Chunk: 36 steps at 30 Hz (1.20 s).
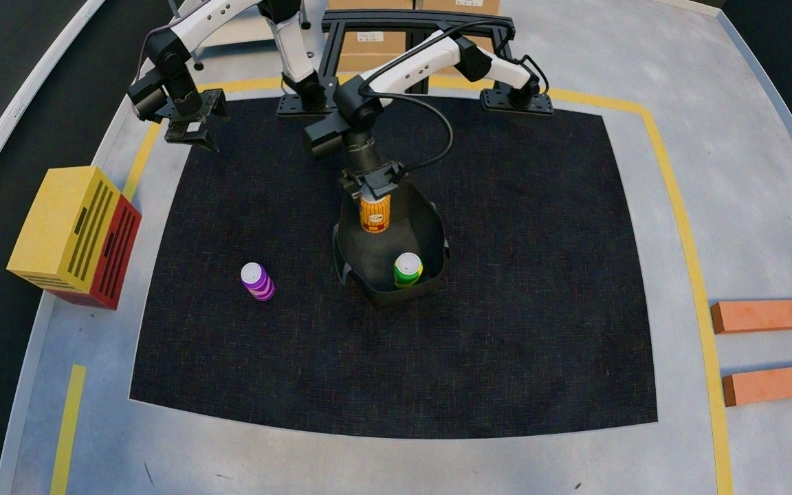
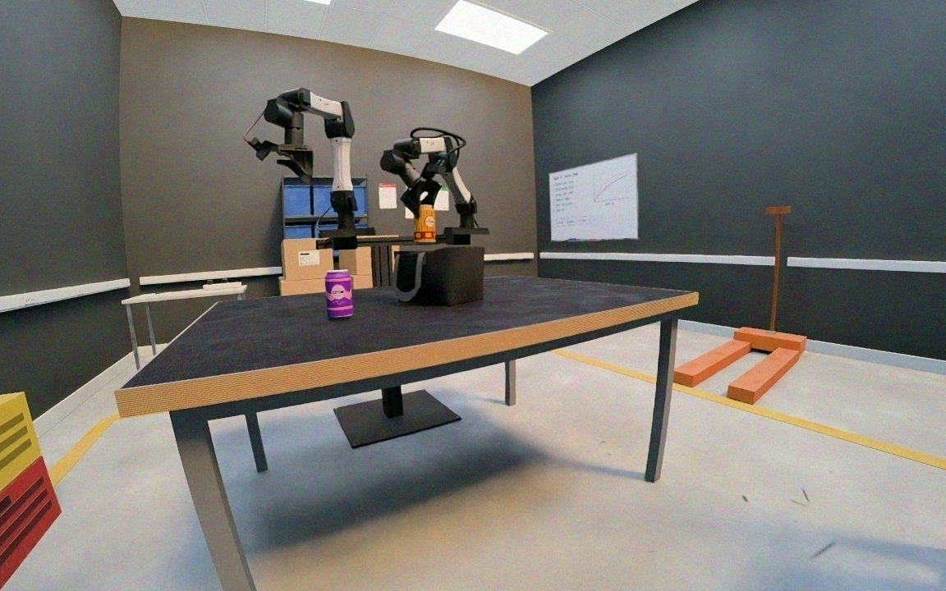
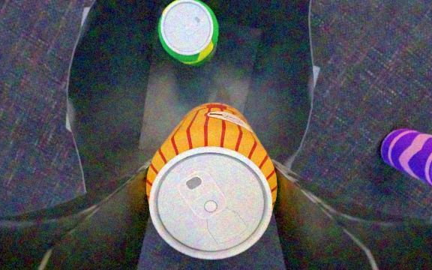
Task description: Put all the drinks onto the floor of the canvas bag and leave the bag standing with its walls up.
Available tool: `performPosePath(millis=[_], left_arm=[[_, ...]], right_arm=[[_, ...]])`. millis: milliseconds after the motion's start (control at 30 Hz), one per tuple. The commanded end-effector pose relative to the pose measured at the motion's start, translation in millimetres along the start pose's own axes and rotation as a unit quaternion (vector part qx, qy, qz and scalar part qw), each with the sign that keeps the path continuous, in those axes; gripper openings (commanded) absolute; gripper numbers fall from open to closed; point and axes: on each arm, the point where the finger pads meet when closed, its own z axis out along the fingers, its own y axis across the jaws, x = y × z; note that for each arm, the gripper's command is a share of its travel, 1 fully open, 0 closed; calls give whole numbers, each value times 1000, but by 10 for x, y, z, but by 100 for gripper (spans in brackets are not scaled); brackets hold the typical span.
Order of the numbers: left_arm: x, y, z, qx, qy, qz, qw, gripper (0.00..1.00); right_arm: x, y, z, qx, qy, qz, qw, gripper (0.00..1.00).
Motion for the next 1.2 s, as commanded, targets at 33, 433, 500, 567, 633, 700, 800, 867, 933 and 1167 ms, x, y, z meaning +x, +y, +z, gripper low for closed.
performPosePath(millis=[33, 433, 500, 567, 633, 700, 800, 867, 933, 1167], left_arm=[[-336, -116, -338, 43, -18, -31, 998, 74], [-254, -137, -153, 44, -18, -36, 998, 74], [-264, -138, -118, 43, -18, -39, 998, 74], [-259, -149, -149, 46, -18, -38, 998, 74], [-259, -149, -149, 46, -18, -38, 998, 74], [-109, -132, -109, 45, -17, -25, 999, 74], [-133, -171, -98, 50, -17, -32, 998, 74], [-92, -128, -17, 42, -17, -28, 999, 74], [-104, -141, 11, 42, -17, -31, 998, 74], [91, -92, 238, 23, -16, -15, 1000, 74]], right_arm=[[-71, 64, -127, -23, -29, 3, 999, 100], [-71, 64, -127, -23, -29, 3, 999, 100], [-71, 64, -127, -23, -29, 3, 999, 100], [-71, 64, -127, -23, -29, 3, 999, 100], [-71, 64, -127, -23, -29, 3, 999, 100], [-71, 64, -127, -23, -29, 3, 999, 100], [-71, 64, -127, -23, -29, 3, 999, 100], [-71, 64, -127, -23, -29, 3, 999, 100], [-71, 64, -127, -23, -29, 3, 999, 100], [-71, 64, -127, -23, -29, 3, 999, 100]])
